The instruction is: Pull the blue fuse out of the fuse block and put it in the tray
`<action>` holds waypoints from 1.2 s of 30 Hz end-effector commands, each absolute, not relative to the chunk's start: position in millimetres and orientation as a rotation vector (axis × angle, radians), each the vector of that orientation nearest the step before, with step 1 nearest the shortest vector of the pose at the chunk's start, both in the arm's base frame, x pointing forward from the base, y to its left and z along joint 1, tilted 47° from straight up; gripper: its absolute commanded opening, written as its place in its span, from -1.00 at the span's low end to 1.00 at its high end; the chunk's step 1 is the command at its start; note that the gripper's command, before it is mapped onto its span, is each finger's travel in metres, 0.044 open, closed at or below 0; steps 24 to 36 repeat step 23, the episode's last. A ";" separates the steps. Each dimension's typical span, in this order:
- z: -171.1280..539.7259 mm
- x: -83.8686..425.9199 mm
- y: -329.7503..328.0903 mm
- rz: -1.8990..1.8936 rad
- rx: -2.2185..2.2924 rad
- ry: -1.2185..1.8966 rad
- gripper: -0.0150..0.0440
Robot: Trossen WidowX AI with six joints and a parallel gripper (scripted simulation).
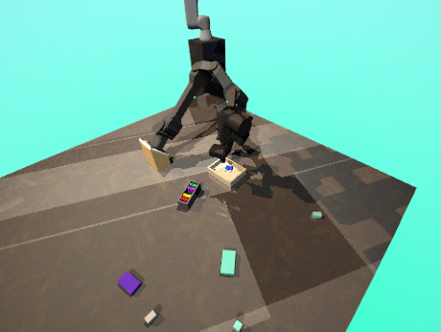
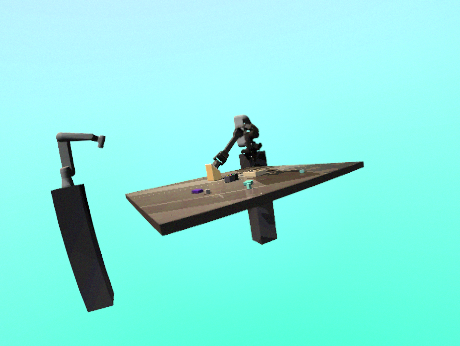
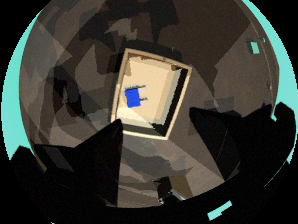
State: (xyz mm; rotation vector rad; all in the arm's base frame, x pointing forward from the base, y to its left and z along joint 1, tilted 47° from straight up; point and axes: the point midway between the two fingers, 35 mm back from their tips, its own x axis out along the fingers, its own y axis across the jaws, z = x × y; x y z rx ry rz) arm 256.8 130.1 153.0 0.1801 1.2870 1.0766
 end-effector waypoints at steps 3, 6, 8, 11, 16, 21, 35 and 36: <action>156.2 256.5 127.9 1.083 0.176 1.287 0.63; 154.6 255.6 128.9 1.081 0.180 1.292 0.63; 154.6 255.6 128.9 1.081 0.180 1.292 0.63; 154.6 255.6 128.9 1.081 0.180 1.292 0.63; 154.6 255.6 128.9 1.081 0.180 1.292 0.63; 154.6 255.6 128.9 1.081 0.180 1.292 0.63; 154.6 255.6 128.9 1.081 0.180 1.292 0.63; 154.6 255.6 128.9 1.081 0.180 1.292 0.63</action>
